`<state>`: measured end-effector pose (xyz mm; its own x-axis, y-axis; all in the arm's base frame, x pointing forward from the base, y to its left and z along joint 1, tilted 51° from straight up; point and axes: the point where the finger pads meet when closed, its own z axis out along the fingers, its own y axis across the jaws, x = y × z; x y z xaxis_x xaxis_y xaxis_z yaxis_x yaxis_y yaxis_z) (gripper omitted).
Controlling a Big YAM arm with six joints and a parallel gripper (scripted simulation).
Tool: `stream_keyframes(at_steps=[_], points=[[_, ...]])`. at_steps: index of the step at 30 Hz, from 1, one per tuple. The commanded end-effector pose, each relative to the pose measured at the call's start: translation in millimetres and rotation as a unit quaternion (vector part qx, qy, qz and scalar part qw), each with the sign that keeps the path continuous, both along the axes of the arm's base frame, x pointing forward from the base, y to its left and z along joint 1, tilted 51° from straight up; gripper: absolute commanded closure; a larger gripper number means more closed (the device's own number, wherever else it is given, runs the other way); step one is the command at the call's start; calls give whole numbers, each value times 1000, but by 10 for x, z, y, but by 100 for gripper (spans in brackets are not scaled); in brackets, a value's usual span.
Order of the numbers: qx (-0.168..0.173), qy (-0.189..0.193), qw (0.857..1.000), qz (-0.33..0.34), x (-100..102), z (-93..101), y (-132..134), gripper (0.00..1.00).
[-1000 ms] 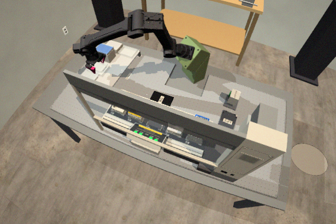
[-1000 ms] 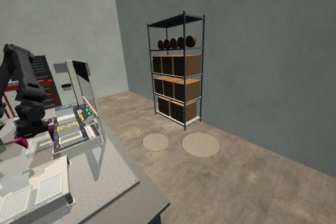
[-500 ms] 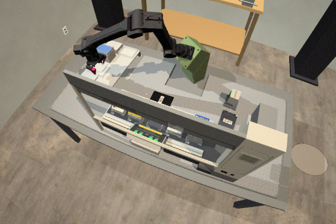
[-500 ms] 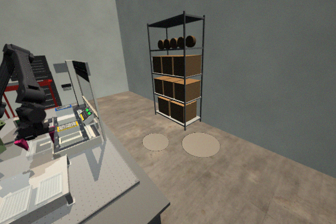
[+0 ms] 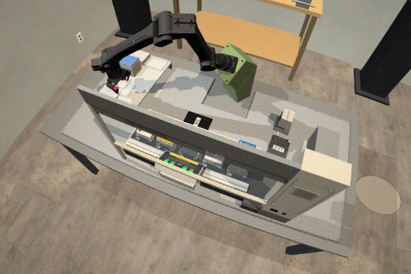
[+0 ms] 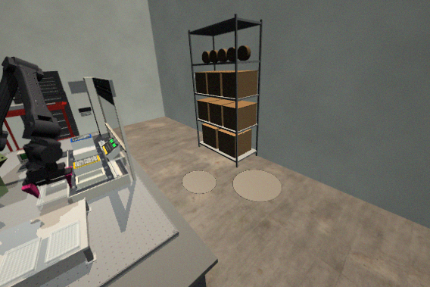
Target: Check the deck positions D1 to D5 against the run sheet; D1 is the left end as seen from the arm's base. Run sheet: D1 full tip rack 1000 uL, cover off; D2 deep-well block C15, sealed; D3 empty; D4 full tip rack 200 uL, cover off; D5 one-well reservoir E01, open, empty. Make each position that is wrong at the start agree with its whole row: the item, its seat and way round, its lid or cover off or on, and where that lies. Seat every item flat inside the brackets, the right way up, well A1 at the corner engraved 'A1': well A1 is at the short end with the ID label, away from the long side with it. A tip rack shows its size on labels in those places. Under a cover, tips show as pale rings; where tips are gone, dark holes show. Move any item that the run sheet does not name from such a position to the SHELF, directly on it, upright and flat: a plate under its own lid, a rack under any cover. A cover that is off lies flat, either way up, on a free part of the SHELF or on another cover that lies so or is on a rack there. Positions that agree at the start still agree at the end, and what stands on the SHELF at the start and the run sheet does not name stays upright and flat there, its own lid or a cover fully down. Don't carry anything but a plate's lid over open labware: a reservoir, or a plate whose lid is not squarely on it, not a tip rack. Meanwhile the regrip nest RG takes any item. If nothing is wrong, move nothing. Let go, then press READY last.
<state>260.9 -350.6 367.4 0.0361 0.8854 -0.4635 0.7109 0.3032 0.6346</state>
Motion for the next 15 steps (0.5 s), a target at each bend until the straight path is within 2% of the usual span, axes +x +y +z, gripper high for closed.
stream_keyframes(at_steps=[1,4,15], points=[[7,-3,1000,0,114,-67,-35,100],[4,-5,1000,0,131,-36,-48,100],[8,-3,1000,0,257,-195,-94,100]])
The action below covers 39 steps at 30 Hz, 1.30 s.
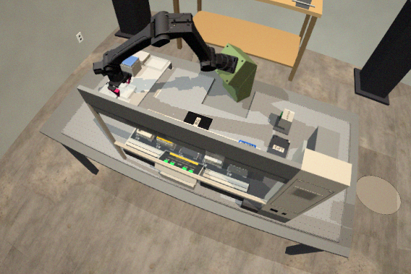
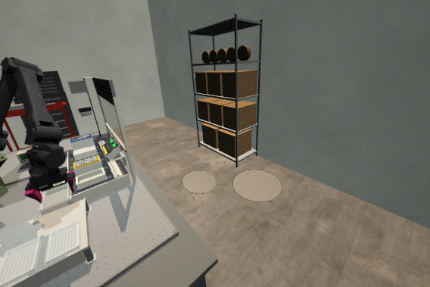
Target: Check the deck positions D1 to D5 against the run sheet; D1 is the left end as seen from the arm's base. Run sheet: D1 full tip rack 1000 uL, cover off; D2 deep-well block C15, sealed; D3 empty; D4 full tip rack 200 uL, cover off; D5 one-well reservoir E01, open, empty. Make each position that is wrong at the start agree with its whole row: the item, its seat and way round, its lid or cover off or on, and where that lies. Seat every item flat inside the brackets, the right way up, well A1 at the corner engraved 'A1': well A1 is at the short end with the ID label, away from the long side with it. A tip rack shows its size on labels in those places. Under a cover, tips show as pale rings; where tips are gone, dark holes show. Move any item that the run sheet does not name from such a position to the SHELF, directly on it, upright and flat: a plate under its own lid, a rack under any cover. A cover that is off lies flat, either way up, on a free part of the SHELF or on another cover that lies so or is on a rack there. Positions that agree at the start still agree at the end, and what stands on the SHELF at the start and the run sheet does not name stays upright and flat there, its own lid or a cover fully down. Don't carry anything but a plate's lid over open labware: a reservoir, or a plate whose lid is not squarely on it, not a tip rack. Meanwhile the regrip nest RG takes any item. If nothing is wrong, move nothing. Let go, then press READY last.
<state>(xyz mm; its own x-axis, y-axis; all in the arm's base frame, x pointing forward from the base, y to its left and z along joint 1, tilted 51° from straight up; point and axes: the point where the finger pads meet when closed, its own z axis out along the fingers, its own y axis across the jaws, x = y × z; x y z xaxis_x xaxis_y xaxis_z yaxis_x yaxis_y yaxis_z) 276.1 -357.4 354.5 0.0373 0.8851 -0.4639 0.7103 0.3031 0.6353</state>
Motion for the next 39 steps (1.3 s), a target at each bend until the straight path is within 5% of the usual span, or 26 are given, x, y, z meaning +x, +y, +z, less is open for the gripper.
stream_keyframes(at_steps=[1,39], points=[[8,-2,1000,0,117,-77,-32,100],[7,-3,1000,0,498,-404,-201,100]])
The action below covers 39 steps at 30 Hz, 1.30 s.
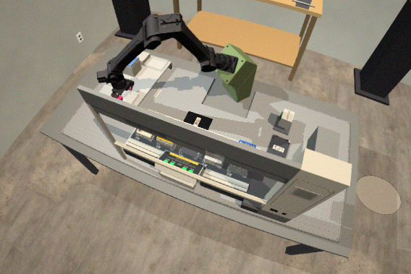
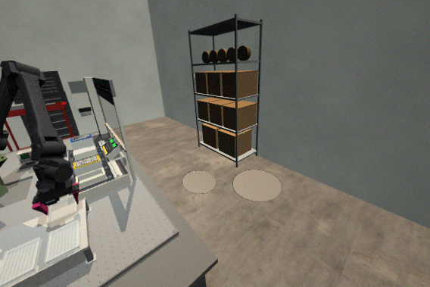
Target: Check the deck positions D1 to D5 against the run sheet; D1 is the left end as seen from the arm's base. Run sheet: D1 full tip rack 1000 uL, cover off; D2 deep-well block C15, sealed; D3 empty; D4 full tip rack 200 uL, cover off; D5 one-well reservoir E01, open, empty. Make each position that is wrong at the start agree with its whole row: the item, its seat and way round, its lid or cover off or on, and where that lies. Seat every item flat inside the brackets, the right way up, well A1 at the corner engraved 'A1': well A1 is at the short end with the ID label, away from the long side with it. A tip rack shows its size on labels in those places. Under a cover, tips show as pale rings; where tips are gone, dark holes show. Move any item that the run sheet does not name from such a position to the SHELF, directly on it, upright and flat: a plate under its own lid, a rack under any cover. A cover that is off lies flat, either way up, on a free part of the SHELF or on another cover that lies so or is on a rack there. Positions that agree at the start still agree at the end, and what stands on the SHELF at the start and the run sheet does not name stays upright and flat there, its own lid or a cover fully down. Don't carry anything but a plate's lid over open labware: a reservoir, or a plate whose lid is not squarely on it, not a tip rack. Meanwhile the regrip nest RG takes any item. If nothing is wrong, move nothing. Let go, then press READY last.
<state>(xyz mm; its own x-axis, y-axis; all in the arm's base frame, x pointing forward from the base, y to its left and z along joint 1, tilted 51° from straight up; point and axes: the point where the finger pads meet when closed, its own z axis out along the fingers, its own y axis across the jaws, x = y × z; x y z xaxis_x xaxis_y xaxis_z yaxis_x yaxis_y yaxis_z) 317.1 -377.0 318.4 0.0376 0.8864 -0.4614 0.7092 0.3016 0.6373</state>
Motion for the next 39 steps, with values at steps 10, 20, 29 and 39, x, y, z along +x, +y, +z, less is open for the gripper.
stream_keyframes(at_steps=[10,20,29,39], points=[[6,-3,1000,1,196,-138,-49,100],[8,-2,1000,1,193,-128,-46,100],[6,-3,1000,1,200,-91,-57,100],[4,-5,1000,1,206,-57,-67,100]])
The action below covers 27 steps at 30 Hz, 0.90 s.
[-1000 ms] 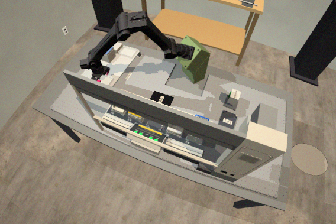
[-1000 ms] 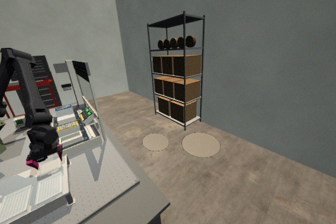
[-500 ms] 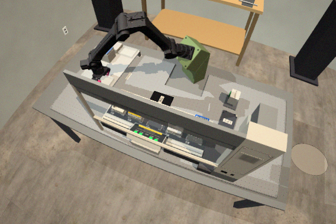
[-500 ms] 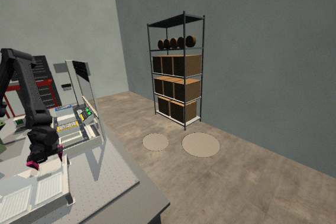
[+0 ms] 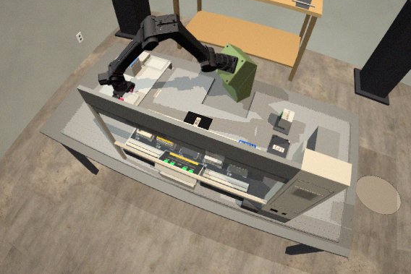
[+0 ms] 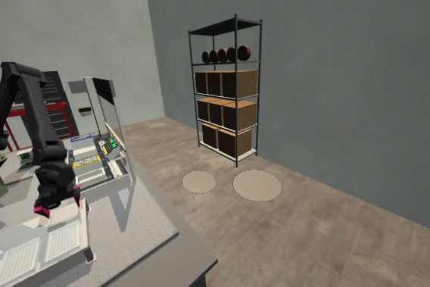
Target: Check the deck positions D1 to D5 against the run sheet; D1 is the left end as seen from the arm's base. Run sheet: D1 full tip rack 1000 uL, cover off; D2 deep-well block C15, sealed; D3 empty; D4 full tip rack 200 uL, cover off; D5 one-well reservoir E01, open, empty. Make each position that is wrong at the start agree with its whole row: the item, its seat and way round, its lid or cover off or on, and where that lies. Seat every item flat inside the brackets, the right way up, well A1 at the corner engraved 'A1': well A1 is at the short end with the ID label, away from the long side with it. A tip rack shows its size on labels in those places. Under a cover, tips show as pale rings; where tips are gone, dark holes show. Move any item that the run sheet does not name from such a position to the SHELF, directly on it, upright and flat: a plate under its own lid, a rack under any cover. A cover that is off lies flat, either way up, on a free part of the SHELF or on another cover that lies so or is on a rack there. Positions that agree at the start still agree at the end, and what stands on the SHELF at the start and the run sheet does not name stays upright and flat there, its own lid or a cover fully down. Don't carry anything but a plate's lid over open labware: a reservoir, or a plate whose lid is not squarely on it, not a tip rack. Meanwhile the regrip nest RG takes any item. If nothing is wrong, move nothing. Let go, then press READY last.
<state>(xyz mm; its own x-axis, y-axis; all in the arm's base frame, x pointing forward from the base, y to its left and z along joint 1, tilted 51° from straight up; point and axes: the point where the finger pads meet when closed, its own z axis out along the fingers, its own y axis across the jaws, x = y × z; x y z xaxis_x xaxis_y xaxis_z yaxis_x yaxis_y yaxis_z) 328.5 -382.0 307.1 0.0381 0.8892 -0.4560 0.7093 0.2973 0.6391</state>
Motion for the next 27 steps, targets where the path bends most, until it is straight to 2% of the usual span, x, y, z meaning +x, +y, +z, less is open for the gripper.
stream_keyframes(at_steps=[1,22,27], points=[[1,-5,1000,1,92,60,-18,100],[-4,-8,1000,1,109,149,-44,100],[-1,-6,1000,1,100,109,-32,100]])
